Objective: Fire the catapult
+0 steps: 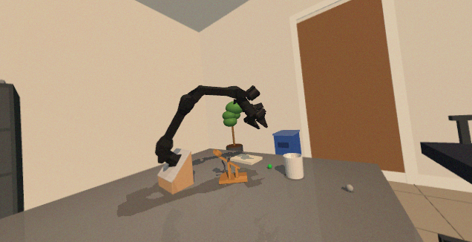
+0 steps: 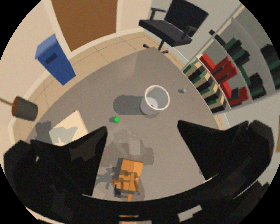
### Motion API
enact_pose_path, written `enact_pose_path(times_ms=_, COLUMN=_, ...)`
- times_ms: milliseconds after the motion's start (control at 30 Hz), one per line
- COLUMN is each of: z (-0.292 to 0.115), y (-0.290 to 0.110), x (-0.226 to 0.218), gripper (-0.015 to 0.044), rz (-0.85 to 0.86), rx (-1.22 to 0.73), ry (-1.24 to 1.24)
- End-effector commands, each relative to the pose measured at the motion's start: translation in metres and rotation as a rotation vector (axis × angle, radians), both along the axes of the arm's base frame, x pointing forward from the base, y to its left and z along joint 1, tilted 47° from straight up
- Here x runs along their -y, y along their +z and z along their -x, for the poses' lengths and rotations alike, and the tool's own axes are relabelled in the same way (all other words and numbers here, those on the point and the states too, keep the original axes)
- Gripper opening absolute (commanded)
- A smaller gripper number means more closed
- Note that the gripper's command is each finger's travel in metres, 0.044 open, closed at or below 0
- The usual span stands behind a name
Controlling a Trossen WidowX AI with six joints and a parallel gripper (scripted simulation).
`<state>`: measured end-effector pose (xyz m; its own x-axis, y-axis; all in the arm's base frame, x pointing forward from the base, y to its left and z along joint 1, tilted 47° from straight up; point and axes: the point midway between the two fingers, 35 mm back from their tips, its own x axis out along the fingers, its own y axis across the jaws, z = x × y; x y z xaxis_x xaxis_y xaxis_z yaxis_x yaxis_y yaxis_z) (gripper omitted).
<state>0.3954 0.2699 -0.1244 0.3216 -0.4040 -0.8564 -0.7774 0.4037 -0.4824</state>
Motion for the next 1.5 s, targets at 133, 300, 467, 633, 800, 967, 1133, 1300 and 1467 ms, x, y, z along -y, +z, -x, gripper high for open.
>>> enact_pose_path(times_ms=133, z=-0.056, y=0.022, x=0.005, gripper=0.0440, rz=-0.140, rx=0.148, ry=-0.172)
enact_pose_path(times_ms=300, z=-0.074, y=0.030, x=0.009, gripper=0.0440, rz=-0.183, rx=0.197, ry=-0.229)
enact_pose_path(times_ms=467, z=-0.074, y=0.030, x=0.009, gripper=0.0440, rz=-0.183, rx=0.197, ry=-0.229)
enact_pose_path(times_ms=633, z=-0.074, y=0.030, x=0.009, gripper=0.0440, rz=-0.183, rx=0.197, ry=-0.229)
enact_pose_path(times_ms=800, z=-0.074, y=0.030, x=0.009, gripper=0.0440, rz=-0.183, rx=0.197, ry=-0.229)
enact_pose_path(times_ms=967, z=-0.074, y=0.030, x=0.009, gripper=0.0440, rz=-0.183, rx=0.197, ry=-0.229)
enact_pose_path(times_ms=1133, z=-0.073, y=0.029, x=0.011, gripper=0.0440, rz=-0.176, rx=0.194, ry=-0.226)
enact_pose_path(times_ms=1300, z=-0.073, y=0.029, x=0.011, gripper=0.0440, rz=-0.176, rx=0.194, ry=-0.226)
enact_pose_path(times_ms=1467, z=-0.073, y=0.029, x=0.011, gripper=0.0440, rz=-0.176, rx=0.194, ry=-0.226)
